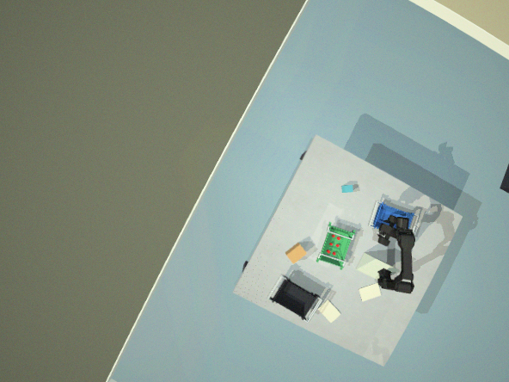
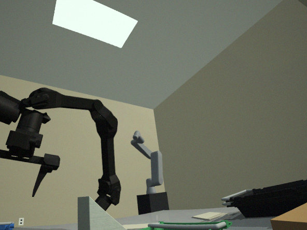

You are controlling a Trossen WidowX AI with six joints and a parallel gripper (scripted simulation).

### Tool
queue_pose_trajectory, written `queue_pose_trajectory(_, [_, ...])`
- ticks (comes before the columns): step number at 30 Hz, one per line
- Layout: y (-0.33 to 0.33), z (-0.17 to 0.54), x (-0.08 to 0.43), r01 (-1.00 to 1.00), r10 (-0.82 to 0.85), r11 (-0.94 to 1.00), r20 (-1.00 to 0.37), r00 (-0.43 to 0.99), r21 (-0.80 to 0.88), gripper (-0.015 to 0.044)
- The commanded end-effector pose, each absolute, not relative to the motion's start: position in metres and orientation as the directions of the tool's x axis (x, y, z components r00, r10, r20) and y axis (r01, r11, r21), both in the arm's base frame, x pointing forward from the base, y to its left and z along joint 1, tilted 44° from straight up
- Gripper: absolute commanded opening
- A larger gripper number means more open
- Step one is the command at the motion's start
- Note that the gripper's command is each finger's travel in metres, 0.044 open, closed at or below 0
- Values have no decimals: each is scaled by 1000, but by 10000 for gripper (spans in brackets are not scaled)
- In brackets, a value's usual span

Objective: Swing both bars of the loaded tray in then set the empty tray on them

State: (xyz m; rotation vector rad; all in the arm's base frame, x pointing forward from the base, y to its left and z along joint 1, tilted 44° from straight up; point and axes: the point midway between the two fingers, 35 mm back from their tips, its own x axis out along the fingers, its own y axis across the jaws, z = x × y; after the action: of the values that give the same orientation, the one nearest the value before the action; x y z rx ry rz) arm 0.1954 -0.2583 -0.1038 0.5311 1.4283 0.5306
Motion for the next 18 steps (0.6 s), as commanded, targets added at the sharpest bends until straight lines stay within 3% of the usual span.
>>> queue_pose_trajectory(1, [-255,-131,134,-54,646,763,-762,49,644,440])
queue_pose_trajectory(7, [-231,-158,55,-104,675,736,-737,36,669,440])
queue_pose_trajectory(18, [-221,-171,54,-106,676,735,-736,36,670,440])
